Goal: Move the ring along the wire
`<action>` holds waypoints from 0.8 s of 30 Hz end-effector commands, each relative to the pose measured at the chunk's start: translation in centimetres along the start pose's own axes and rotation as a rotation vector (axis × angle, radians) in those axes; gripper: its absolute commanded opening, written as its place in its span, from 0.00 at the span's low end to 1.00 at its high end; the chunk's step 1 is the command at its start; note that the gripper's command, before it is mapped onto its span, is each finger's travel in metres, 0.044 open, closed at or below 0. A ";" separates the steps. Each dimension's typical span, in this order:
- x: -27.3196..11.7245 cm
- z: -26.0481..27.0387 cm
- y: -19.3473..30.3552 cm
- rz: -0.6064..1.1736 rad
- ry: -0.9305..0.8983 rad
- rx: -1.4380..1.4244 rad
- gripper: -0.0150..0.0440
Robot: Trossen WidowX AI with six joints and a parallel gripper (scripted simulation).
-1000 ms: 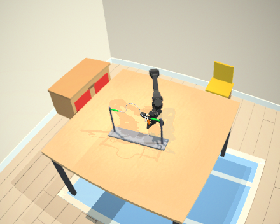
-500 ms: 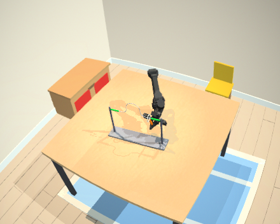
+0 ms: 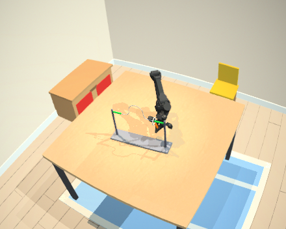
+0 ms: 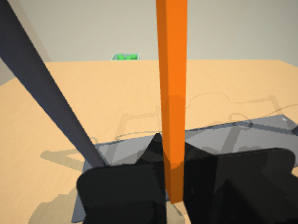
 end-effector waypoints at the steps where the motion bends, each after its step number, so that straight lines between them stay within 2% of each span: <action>1: 0.0 0.5 -0.1 -0.002 0.002 0.006 0.00; 24: -0.1 2.3 0.2 -0.004 0.002 0.007 0.00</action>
Point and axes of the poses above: the point midway between the two fingers, 35 mm back from their tips, its own x axis out along the fingers, its own z axis across the jaws, y = z × x, the point moved 6 cm from there along -x, back along the fingers, and after that the axes turned 3 degrees about x, right-handed, at the moved point
